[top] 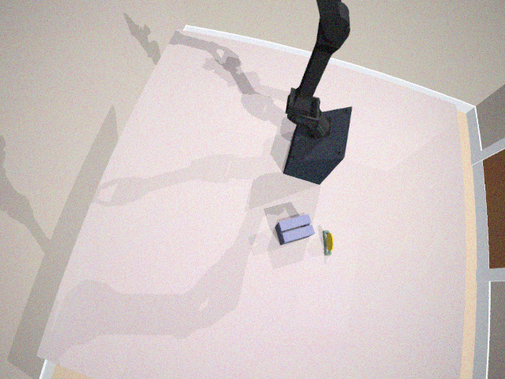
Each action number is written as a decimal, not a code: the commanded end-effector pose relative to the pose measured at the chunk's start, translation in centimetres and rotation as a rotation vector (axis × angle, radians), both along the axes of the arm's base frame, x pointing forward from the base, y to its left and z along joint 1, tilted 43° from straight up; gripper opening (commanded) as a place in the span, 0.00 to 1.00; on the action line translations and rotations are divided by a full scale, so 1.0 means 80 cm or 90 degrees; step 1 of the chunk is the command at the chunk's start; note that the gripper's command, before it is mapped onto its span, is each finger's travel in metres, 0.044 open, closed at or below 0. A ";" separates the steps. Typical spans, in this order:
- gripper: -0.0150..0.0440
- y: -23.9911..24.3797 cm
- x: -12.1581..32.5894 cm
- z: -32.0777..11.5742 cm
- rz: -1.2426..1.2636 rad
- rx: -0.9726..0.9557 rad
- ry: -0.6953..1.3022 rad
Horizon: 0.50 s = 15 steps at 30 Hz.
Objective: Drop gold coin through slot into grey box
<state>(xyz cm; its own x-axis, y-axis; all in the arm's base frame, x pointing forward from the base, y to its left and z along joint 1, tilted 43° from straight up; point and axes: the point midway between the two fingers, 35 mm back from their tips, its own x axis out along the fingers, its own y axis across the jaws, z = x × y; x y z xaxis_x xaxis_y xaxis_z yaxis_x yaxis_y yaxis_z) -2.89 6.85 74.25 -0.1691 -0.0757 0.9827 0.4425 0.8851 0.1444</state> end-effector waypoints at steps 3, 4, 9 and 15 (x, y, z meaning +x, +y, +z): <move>0.53 -0.095 0.004 -0.003 0.049 0.100 0.011; 0.53 -0.112 0.006 -0.005 0.057 0.120 0.013; 0.53 -0.197 0.028 -0.019 0.094 0.224 0.029; 0.53 -0.300 0.083 -0.055 0.147 0.364 0.076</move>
